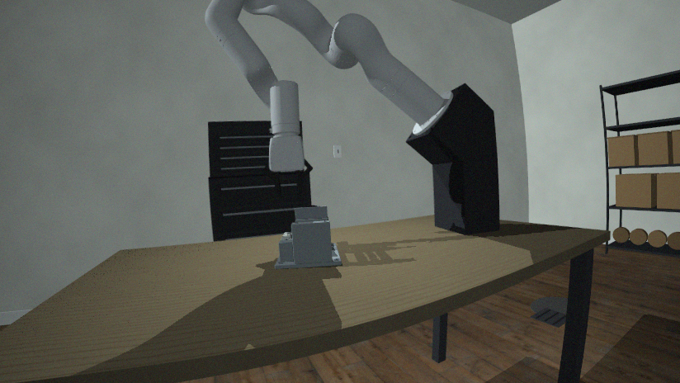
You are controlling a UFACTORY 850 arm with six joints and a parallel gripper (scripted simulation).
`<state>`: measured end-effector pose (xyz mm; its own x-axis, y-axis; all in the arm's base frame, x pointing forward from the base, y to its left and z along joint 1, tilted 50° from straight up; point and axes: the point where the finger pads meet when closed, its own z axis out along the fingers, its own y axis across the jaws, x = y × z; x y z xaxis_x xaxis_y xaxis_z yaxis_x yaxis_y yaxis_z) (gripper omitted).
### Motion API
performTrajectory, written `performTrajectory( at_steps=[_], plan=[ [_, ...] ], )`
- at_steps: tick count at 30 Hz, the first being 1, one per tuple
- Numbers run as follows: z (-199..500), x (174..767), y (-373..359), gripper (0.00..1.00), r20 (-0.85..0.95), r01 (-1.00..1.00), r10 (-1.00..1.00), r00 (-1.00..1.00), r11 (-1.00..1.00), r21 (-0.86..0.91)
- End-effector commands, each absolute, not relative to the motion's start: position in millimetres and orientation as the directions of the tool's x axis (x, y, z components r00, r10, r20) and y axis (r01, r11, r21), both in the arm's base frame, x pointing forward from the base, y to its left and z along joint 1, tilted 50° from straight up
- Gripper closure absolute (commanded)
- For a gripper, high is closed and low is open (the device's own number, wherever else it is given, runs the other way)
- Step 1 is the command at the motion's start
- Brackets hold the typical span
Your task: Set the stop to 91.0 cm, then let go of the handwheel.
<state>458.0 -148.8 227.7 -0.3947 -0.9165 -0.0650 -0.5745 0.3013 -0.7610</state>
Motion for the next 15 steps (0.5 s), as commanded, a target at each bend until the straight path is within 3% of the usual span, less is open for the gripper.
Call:
performTrajectory(
  at_steps=[1, 15],
  plan=[
    [227.9, 457.9, -148.8, 0.43, -0.065, -0.574, -0.917, -0.395, 0.301, -0.761],
    [224.3, 454.6, -149.2, 0.43, -0.065, -0.574, -0.917, -0.395, 0.301, -0.761]
  ],
)
